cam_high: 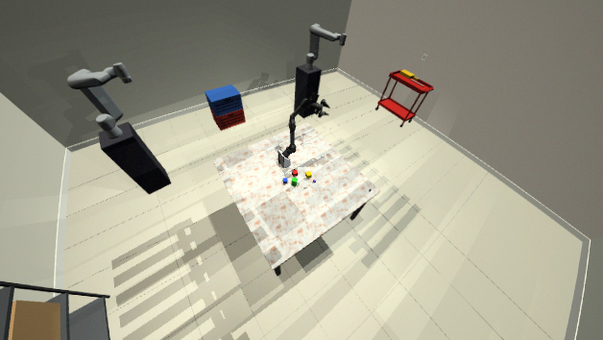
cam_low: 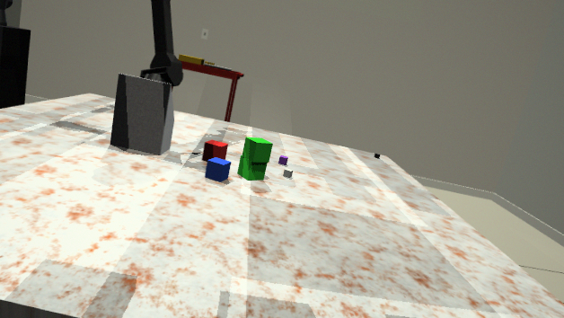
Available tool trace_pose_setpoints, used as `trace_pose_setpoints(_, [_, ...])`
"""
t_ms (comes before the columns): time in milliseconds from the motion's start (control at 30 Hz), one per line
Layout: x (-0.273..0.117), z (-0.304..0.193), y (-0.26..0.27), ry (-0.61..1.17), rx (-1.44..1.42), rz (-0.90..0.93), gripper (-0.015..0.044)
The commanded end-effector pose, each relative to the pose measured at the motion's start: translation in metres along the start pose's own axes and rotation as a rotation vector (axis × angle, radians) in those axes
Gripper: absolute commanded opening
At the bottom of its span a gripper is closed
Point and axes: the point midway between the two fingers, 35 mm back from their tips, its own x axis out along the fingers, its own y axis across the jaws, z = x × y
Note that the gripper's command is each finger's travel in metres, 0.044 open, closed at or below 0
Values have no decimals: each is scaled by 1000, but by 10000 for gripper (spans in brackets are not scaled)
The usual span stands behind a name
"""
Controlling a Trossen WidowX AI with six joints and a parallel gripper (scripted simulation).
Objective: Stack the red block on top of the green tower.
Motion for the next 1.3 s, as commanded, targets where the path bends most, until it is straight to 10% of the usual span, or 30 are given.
trace_pose_setpoints(0, [1, 1, 0, -1, 0, 2, 426])
trace_pose_setpoints(500, [91, 77, 48, -110, 116, 319, 440])
trace_pose_setpoints(1267, [157, 157, 325, 48, 850, 1177, 440])
